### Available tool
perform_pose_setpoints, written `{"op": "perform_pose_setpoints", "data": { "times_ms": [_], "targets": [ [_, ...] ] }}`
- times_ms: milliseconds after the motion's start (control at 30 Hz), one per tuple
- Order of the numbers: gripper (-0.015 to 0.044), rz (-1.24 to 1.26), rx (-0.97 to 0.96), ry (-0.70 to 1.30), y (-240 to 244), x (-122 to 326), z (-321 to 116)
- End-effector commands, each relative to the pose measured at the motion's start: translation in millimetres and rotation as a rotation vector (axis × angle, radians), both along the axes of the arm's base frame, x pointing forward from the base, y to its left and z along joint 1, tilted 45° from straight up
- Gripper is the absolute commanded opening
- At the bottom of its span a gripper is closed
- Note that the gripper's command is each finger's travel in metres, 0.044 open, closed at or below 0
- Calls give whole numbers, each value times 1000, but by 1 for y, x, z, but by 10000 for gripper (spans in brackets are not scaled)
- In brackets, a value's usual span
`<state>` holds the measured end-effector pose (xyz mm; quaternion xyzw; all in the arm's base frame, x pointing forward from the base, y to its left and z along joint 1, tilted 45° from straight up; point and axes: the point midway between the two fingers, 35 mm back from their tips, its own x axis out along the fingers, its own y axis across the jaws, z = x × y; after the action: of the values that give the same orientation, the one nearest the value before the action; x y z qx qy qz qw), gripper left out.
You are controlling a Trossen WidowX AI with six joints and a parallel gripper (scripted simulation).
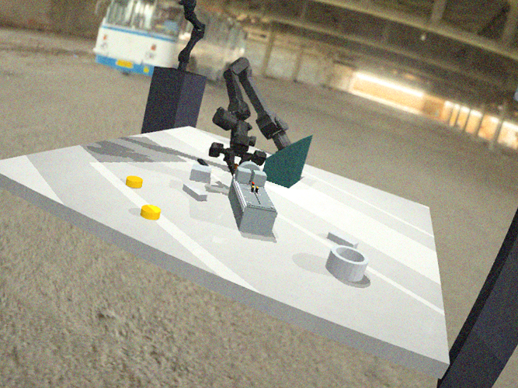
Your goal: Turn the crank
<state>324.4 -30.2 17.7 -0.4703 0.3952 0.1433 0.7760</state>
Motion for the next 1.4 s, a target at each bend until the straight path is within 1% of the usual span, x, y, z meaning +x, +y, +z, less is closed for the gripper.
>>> {"op": "perform_pose_setpoints", "data": {
  "times_ms": [0, 533, 1367],
  "targets": [
    [0, 2, 4, -11, 6, 0, 8],
    [0, 2, 6, -11, 28, -11, 15],
    [0, 2, 7, -9, 45, -27, 2]
  ]
}}
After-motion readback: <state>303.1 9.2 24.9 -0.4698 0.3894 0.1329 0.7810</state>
